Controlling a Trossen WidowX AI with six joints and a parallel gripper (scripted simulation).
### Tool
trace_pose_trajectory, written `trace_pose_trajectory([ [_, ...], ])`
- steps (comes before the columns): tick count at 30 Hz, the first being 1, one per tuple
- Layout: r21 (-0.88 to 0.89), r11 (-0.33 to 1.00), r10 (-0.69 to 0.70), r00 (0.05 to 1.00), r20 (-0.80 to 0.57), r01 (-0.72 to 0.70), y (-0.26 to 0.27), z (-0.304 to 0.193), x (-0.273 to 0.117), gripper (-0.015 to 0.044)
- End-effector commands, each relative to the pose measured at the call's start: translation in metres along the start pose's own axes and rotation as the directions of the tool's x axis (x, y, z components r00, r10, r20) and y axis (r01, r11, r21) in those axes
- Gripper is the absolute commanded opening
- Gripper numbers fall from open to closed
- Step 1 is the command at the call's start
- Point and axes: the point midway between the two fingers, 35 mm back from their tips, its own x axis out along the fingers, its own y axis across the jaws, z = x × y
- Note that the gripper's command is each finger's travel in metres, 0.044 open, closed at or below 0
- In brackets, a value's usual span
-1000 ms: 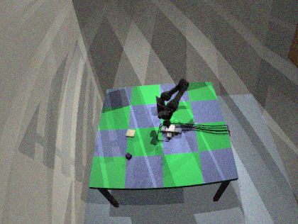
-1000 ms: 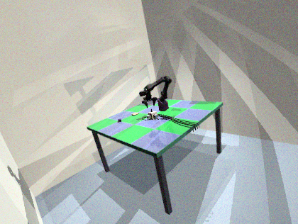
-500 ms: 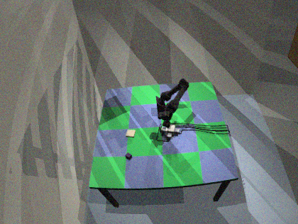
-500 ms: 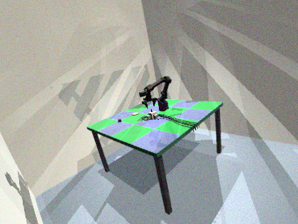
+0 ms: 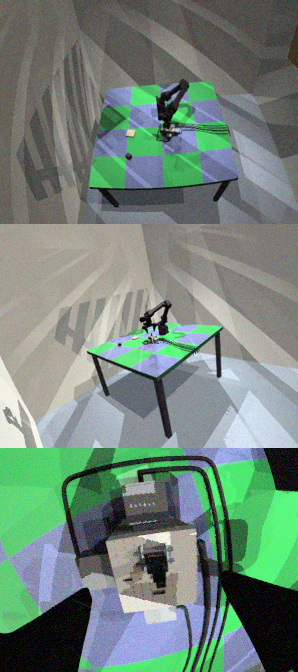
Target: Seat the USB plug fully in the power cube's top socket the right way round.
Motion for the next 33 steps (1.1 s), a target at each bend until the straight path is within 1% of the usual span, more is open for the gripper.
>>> trace_pose_trajectory([
  [1,0.005,1.0,-0.009,1.0,-0.003,0.009,-0.0024,-0.0004,0.0062,0.044],
  [12,0.005,1.0,-0.01,1.0,-0.003,0.01,-0.0025,-0.0005,0.0096,0.044],
  [28,0.001,1.0,-0.004,1.0,0.0,0.004,-0.0013,0.0,0.0077,0.002],
  [31,0.001,1.0,-0.004,1.0,0.0,0.004,-0.0013,0.0,0.0077,0.0],
  [33,0.001,1.0,-0.004,1.0,0.0,0.004,-0.0013,0.0,0.0077,0.0],
])
